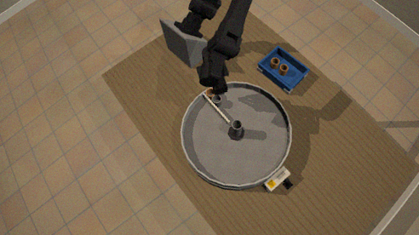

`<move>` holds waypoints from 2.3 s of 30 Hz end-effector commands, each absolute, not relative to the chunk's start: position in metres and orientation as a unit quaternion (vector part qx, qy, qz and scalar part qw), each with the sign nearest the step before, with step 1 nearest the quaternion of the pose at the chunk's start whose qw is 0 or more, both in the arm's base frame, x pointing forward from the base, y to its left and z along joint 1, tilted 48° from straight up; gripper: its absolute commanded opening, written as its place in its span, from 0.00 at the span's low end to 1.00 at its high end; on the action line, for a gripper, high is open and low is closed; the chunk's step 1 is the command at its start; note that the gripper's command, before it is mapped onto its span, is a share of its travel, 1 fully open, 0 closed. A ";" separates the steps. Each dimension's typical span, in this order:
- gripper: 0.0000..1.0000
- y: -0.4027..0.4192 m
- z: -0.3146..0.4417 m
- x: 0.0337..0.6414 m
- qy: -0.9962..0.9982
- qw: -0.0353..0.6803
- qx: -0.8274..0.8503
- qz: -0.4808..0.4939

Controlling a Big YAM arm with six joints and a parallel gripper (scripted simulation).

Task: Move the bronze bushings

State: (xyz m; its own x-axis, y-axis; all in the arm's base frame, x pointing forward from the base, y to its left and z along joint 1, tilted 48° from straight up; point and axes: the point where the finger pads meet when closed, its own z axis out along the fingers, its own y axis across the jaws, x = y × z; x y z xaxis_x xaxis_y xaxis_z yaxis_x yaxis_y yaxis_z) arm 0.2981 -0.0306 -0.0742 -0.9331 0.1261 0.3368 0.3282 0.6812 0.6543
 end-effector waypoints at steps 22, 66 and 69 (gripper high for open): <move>0.14 -0.030 -0.076 0.303 -0.908 0.132 -0.126 -0.378; 0.14 -0.012 -0.091 0.294 -0.906 0.139 -0.125 -0.379; 0.14 -0.008 -0.094 0.293 -0.906 0.139 -0.125 -0.379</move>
State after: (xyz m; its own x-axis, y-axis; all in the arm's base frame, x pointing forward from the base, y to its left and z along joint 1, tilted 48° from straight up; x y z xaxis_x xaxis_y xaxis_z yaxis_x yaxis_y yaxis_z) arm 0.2939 -0.0147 -0.0863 -0.9353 0.1201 0.3328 0.3214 0.6818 0.6571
